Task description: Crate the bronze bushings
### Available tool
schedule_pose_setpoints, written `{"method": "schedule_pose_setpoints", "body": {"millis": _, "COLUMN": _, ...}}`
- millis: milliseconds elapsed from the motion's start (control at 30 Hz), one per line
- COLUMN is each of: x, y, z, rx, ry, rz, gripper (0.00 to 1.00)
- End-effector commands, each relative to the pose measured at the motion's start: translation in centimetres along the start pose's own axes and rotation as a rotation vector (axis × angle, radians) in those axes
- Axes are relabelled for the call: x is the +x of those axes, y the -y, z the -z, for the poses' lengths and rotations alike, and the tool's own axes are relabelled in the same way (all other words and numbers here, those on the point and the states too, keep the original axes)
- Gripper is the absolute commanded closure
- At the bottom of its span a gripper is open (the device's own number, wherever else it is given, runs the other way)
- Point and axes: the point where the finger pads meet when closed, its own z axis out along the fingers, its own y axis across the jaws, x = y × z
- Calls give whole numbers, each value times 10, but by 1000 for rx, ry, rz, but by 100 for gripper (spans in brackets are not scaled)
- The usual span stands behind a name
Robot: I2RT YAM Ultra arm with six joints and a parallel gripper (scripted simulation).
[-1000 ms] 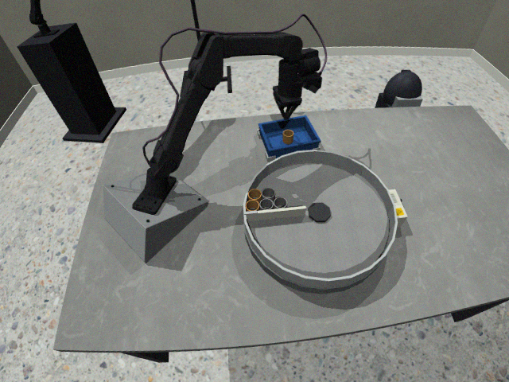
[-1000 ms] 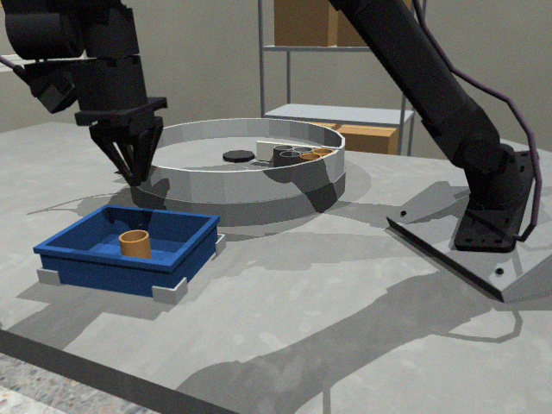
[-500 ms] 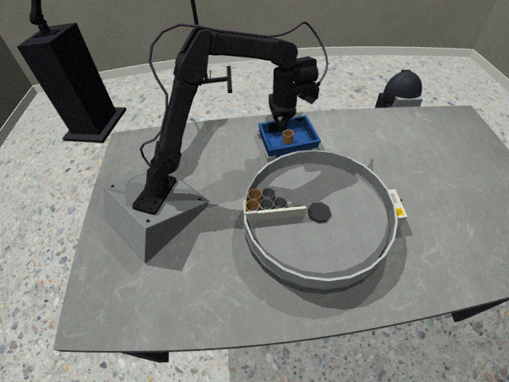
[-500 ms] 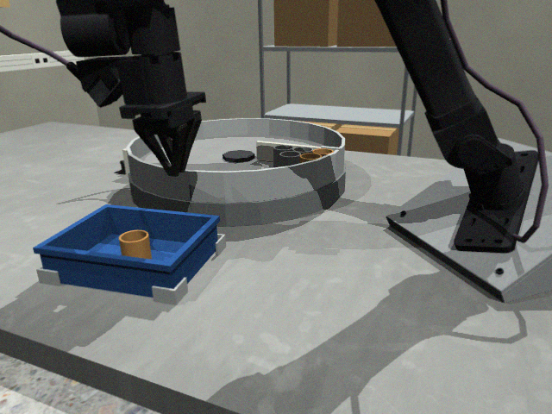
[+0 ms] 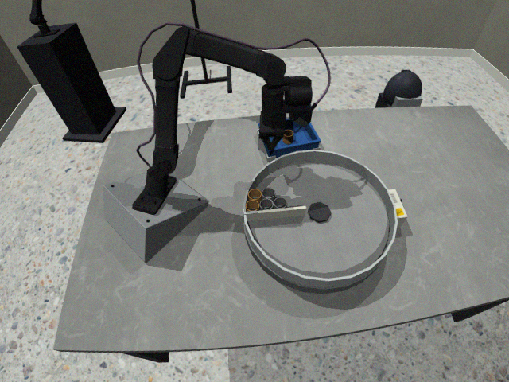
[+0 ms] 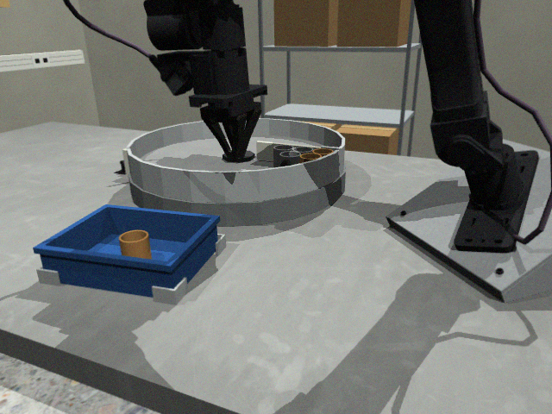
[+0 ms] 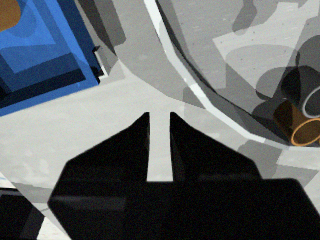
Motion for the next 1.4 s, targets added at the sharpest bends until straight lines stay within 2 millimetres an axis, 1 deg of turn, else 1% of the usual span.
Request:
{"method": "schedule_pose_setpoints", "body": {"millis": 0, "x": 1, "y": 20, "z": 8, "rx": -32, "ry": 54, "rz": -16, "gripper": 85}}
{"method": "schedule_pose_setpoints", "body": {"millis": 133, "x": 11, "y": 49, "z": 6, "rx": -32, "ry": 53, "rz": -73, "gripper": 85}}
{"method": "schedule_pose_setpoints", "body": {"millis": 200, "x": 11, "y": 49, "z": 6, "rx": -32, "ry": 53, "rz": -73, "gripper": 85}}
{"method": "schedule_pose_setpoints", "body": {"millis": 333, "x": 18, "y": 74, "z": 4, "rx": -30, "ry": 50, "rz": -120, "gripper": 85}}
{"method": "schedule_pose_setpoints", "body": {"millis": 467, "x": 27, "y": 94, "z": 3, "rx": -31, "ry": 46, "rz": -162, "gripper": 85}}
{"method": "schedule_pose_setpoints", "body": {"millis": 567, "x": 32, "y": 110, "z": -7, "rx": -35, "ry": 10, "rz": -201, "gripper": 85}}
{"method": "schedule_pose_setpoints", "body": {"millis": 667, "x": 34, "y": 120, "z": -7, "rx": -35, "ry": 12, "rz": -220, "gripper": 85}}
{"method": "schedule_pose_setpoints", "body": {"millis": 767, "x": 36, "y": 123, "z": -6, "rx": -35, "ry": 14, "rz": -225, "gripper": 85}}
{"method": "schedule_pose_setpoints", "body": {"millis": 800, "x": 24, "y": 123, "z": 10, "rx": -22, "ry": 73, "rz": -204, "gripper": 85}}
{"method": "schedule_pose_setpoints", "body": {"millis": 867, "x": 35, "y": 129, "z": -2, "rx": -32, "ry": 29, "rz": -233, "gripper": 85}}
{"method": "schedule_pose_setpoints", "body": {"millis": 933, "x": 40, "y": 134, "z": -8, "rx": -37, "ry": 8, "rz": -249, "gripper": 85}}
{"method": "schedule_pose_setpoints", "body": {"millis": 1000, "x": 41, "y": 136, "z": -7, "rx": -37, "ry": 11, "rz": -253, "gripper": 85}}
{"method": "schedule_pose_setpoints", "body": {"millis": 1067, "x": 37, "y": 136, "z": 0, "rx": -31, "ry": 37, "rz": -244, "gripper": 85}}
{"method": "schedule_pose_setpoints", "body": {"millis": 1200, "x": 42, "y": 138, "z": -4, "rx": -35, "ry": 23, "rz": -254, "gripper": 85}}
{"method": "schedule_pose_setpoints", "body": {"millis": 1367, "x": 40, "y": 138, "z": -2, "rx": -29, "ry": 28, "rz": -255, "gripper": 85}}
